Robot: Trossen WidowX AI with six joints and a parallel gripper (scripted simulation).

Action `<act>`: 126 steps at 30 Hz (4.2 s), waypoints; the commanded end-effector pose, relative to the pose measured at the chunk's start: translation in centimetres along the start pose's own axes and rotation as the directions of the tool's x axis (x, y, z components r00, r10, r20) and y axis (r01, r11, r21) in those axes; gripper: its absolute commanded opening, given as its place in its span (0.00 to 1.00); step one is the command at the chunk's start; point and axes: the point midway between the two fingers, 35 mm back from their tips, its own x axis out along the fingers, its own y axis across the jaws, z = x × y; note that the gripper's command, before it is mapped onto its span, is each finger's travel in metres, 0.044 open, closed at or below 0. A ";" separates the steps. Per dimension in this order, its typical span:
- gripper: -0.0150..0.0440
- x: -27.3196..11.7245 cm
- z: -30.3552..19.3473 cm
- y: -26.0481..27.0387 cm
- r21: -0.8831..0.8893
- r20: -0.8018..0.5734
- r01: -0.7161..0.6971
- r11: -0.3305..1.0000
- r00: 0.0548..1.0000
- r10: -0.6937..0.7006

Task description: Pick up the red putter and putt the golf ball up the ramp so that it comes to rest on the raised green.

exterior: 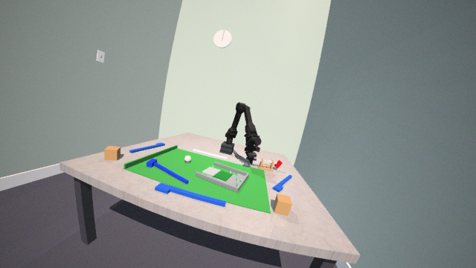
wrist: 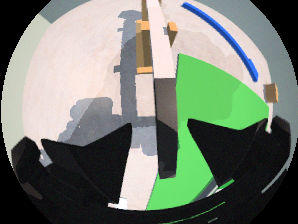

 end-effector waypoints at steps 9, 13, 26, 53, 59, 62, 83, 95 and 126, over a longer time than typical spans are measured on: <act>0.32 0.0 0.0 0.0 0.000 0.000 0.000 1.000 1.000 0.000; 0.28 0.0 0.0 0.0 0.000 0.000 0.000 1.000 1.000 0.000; 0.25 -6.9 2.1 -0.4 0.000 0.001 0.000 1.000 1.000 0.000; 0.25 -12.2 -7.9 -3.6 0.449 -0.087 0.103 0.888 0.994 -0.071; 0.25 -13.4 -11.3 -3.7 0.557 -0.122 0.140 0.819 0.989 -0.085; 0.25 -14.0 -12.9 -3.6 0.607 -0.140 0.157 0.779 0.986 -0.090; 0.25 -17.6 -23.5 -1.0 0.903 -0.224 0.241 0.356 0.970 -0.089; 0.25 -19.5 -28.5 2.2 0.962 -0.259 0.263 0.068 0.964 -0.065; 0.25 -20.6 -36.0 10.4 0.866 -0.298 0.272 -0.420 0.954 0.003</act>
